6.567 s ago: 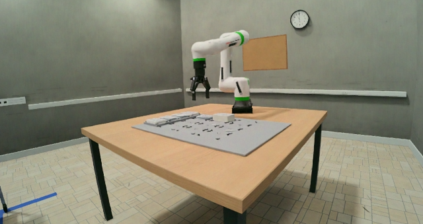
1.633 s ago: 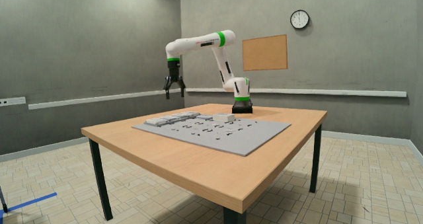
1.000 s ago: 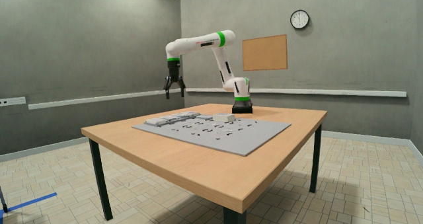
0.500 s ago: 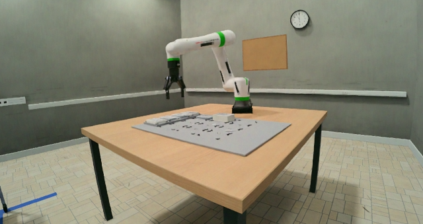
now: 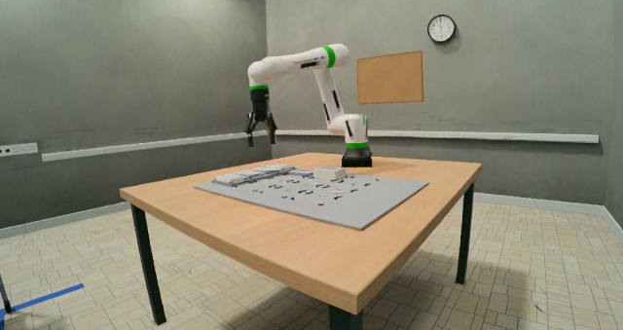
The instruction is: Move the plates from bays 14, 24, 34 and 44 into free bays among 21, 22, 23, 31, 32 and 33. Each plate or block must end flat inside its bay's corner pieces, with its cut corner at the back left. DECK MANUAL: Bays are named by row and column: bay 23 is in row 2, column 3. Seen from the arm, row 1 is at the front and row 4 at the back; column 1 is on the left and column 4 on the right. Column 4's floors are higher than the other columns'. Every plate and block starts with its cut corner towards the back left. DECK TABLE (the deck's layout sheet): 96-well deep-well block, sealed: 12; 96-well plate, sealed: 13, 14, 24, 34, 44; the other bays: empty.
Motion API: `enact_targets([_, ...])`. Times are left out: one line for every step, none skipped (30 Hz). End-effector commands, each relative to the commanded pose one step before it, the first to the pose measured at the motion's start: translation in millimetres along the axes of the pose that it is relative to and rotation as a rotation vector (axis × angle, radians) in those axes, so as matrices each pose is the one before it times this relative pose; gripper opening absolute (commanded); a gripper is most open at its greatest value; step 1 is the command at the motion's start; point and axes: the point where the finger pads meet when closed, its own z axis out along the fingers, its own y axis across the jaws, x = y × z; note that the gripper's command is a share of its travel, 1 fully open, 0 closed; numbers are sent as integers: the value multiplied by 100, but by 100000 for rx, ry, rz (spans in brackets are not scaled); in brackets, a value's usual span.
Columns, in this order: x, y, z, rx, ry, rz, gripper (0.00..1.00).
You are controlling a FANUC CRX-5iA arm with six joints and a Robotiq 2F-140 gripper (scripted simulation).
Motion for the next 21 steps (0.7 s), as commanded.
enact_targets([-1040, -46, -9, 182, 168, 3, 100])
enact_targets([0, 0, 0, 0, 0, 0, 100])
enact_targets([0, 0, 0, 0, 0, 0, 100])
enact_targets([-399, 0, 36, 0, -1, 0, 100])
enact_targets([-398, 0, 35, 0, -1, 0, 100])
enact_targets([-399, 0, 35, 0, -1, 0, 100])
enact_targets([-399, 0, 35, 0, -1, 0, 100])
enact_targets([-399, 0, 35, 0, -1, 0, 100])
enact_targets([-399, 0, 35, 0, -1, 0, 100])
enact_targets([-399, 0, 35, 0, -1, 0, 100])
enact_targets([-399, 0, 35, 0, -1, 0, 100])
enact_targets([-399, 0, 35, 0, -1, 0, 100])
enact_targets([-399, 0, 35, 0, -1, 0, 100])
enact_targets([-399, 0, 35, 0, -1, 0, 100])
enact_targets([-399, 0, 35, 0, -1, 0, 100])
enact_targets([-399, 0, 35, 0, -1, 0, 100])
enact_targets([-399, 0, 35, 0, -1, 0, 100])
enact_targets([-399, 0, 35, 0, -1, 0, 100])
enact_targets([0, 0, 0, 0, 0, 0, 100])
enact_targets([0, 0, 0, 0, 0, 0, 100])
enact_targets([-399, 0, 35, 0, -1, 0, 100])
